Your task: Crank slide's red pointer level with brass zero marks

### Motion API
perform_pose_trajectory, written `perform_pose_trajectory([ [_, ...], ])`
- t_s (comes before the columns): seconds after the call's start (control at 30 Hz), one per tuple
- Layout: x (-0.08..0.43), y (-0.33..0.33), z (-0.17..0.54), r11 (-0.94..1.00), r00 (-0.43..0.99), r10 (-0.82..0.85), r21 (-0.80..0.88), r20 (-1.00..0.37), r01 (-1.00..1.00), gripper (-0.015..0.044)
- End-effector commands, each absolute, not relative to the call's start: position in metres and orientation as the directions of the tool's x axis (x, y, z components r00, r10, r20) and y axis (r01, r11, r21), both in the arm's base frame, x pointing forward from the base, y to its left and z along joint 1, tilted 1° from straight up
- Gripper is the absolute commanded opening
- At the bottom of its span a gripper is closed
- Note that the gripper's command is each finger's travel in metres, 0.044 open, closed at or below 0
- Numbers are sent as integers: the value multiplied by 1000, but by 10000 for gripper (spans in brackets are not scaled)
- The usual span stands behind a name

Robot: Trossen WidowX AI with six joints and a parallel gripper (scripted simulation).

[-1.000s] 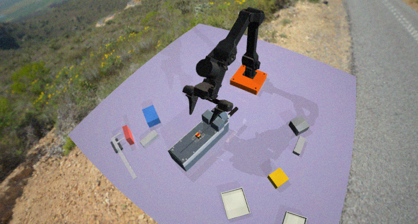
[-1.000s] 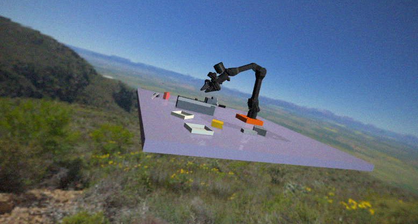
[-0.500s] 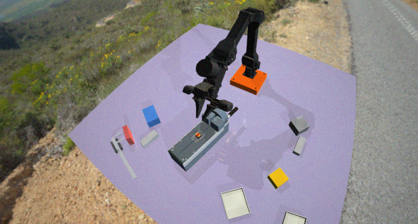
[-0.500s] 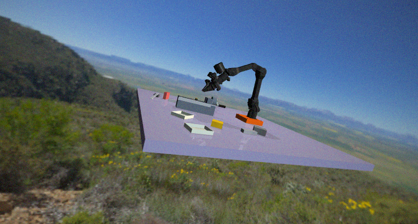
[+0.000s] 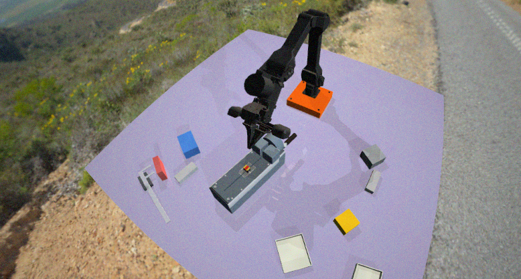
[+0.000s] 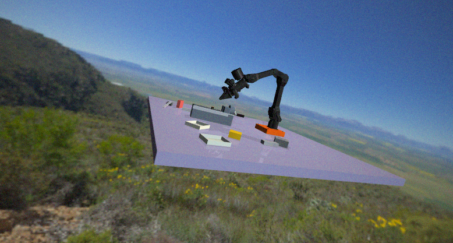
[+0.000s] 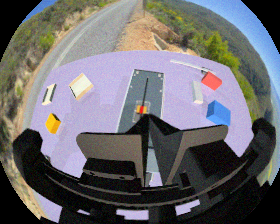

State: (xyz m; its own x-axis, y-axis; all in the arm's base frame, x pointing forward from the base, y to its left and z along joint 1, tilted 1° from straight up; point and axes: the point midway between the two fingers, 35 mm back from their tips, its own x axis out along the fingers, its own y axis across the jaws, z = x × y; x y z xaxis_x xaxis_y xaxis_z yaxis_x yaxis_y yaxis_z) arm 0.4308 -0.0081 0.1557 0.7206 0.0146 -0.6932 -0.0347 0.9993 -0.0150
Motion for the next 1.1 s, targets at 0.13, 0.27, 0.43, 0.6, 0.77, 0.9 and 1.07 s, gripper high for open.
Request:
perform_pose_trajectory([
  [0.13,431,-8,156,999,720,15,-15,-693,-35,26],
  [0.27,431,-8,156,999,720,15,-15,-693,-35,131],
  [0.43,431,-8,156,999,720,15,-15,-693,-35,263],
  [0.6,431,-8,156,999,720,15,-15,-693,-35,394],
  [0.77,431,-8,156,999,720,15,-15,-693,-35,387],
  [0.9,431,-8,156,999,720,15,-15,-693,-35,282],
  [1.07,431,-8,156,999,720,15,-15,-693,-35,151],
])
